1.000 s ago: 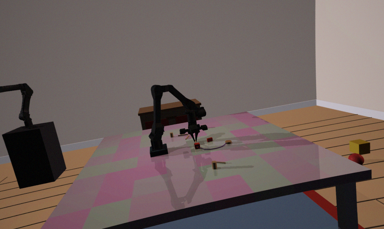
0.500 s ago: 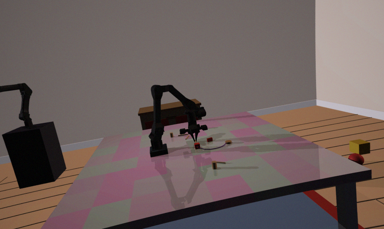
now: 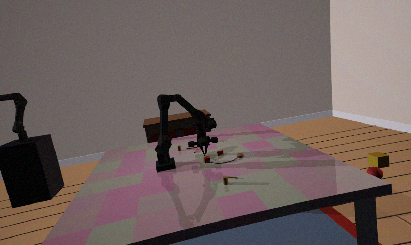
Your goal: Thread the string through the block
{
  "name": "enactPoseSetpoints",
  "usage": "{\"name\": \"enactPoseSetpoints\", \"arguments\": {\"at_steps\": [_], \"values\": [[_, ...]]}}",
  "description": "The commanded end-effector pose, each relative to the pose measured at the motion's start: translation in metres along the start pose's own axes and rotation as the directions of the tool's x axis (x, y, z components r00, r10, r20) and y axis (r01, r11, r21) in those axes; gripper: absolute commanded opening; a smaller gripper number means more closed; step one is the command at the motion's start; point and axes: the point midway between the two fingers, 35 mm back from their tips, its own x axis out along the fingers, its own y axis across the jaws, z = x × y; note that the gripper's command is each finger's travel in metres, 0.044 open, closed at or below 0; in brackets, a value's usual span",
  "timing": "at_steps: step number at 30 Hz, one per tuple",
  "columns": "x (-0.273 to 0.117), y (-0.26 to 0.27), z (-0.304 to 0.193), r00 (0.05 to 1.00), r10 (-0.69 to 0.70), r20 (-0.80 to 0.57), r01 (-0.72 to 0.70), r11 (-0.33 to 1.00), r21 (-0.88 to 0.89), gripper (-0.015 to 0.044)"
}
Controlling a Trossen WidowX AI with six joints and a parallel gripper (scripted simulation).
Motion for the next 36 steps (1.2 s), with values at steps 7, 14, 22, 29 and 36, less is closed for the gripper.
{"name": "enactPoseSetpoints", "arguments": {"at_steps": [7,14,22,29,36], "values": [[0.003,-0.002,0.000,1.000,-0.004,-0.002,0.004,1.000,0.002,0.0000],[0.000,0.000,0.000,1.000,0.000,0.000,0.000,1.000,0.000,0.0053],[-0.039,0.005,0.002,1.000,0.007,0.000,-0.007,1.000,0.001,0.0210],[-0.080,0.003,0.007,1.000,0.014,0.001,-0.014,1.000,0.002,0.0210],[-0.076,0.005,0.006,1.000,0.027,-0.008,-0.027,1.000,0.002,0.0368]]}}
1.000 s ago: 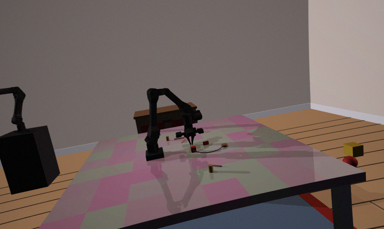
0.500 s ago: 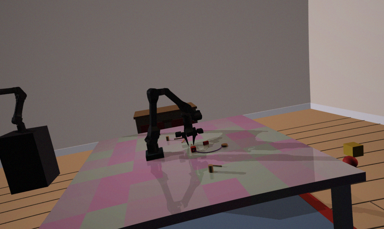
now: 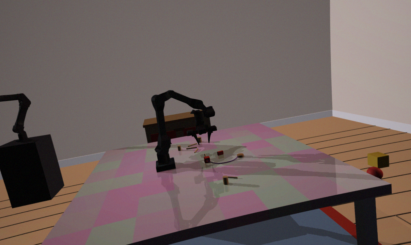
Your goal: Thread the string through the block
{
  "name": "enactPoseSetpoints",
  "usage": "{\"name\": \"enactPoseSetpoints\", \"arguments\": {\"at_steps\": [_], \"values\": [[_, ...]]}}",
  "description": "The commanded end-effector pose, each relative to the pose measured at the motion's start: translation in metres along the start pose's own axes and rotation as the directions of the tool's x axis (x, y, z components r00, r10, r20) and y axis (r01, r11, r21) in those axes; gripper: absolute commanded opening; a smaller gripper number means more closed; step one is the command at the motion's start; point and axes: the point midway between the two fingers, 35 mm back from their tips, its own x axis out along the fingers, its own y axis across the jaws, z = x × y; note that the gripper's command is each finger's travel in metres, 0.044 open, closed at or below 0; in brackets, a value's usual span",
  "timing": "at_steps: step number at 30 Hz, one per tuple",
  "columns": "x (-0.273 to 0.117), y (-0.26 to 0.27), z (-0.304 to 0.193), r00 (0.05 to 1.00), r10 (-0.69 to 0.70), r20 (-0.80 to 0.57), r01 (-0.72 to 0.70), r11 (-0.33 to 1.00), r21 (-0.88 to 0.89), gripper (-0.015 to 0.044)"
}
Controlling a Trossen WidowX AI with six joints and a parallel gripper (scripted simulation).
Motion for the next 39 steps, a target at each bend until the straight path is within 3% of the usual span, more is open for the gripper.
{"name": "enactPoseSetpoints", "arguments": {"at_steps": [1,3,39], "values": [[-0.002,0.000,0.000,1.000,0.003,-0.001,-0.003,1.000,0.000,0.0394],[-0.020,0.001,0.002,1.000,0.001,0.000,-0.001,1.000,0.000,0.0440],[-0.027,0.000,0.002,1.000,0.001,0.000,-0.001,1.000,-0.001,0.0440]]}}
